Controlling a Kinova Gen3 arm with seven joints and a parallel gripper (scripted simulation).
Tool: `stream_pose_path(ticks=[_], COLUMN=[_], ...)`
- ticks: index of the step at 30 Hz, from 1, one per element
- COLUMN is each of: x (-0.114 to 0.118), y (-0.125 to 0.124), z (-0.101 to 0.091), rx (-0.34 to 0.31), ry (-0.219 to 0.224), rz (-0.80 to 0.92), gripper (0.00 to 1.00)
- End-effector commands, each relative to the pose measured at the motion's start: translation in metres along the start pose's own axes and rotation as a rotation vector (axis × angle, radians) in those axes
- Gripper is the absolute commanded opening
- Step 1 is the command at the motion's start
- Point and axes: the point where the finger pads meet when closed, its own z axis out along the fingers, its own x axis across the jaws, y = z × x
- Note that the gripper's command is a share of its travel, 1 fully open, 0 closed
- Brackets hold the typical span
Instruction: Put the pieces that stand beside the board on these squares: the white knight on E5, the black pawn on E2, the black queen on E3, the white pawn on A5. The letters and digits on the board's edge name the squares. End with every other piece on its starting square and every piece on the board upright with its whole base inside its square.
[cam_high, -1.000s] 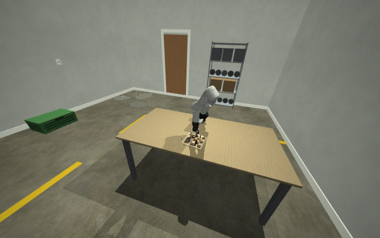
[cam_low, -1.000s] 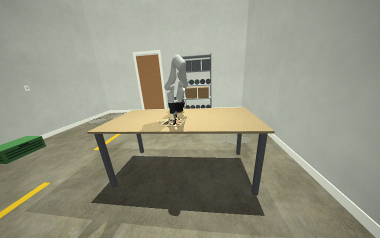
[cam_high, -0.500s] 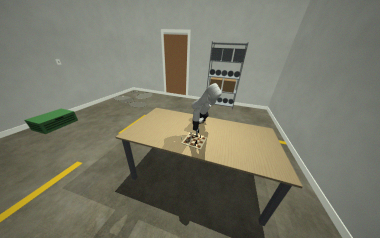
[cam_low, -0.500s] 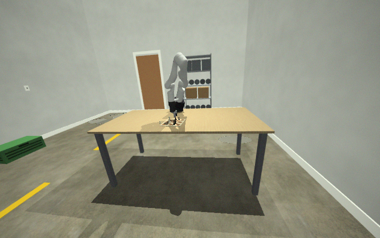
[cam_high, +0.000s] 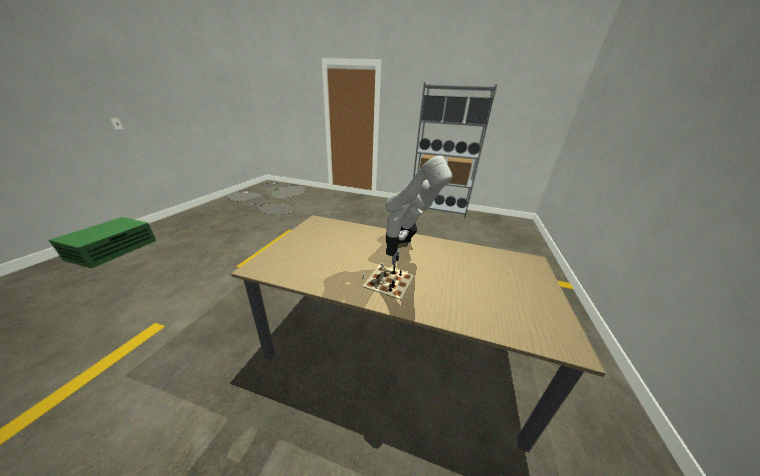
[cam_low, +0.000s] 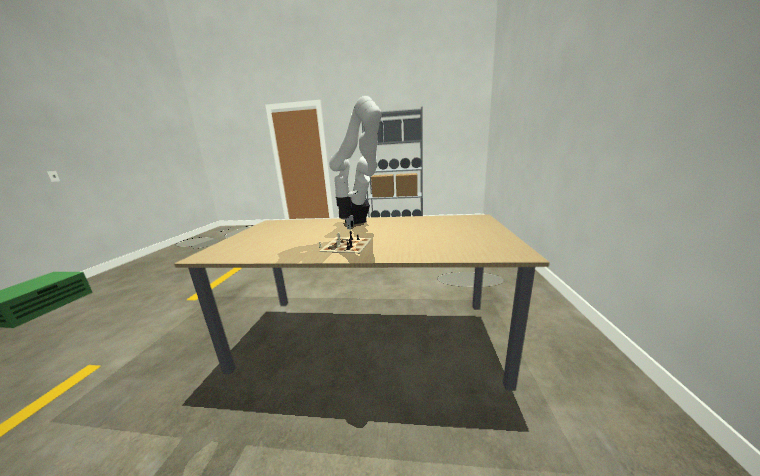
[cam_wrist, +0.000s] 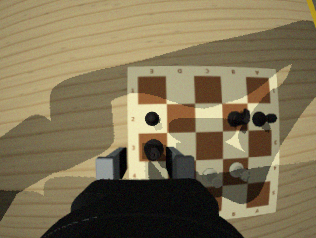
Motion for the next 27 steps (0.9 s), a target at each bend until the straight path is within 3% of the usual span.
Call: stream_pose_path(ticks=[1,11,27], x=[0.004,0.003,0.003], y=[-0.001,-0.001,-0.001], z=[-0.008,-0.029,-0.042], rx=[-0.006,-0.009,0.010], ry=[0.020,0.034,0.044], rz=[-0.007,-0.006,-0.007], gripper=[0.79,0.79,0.79])
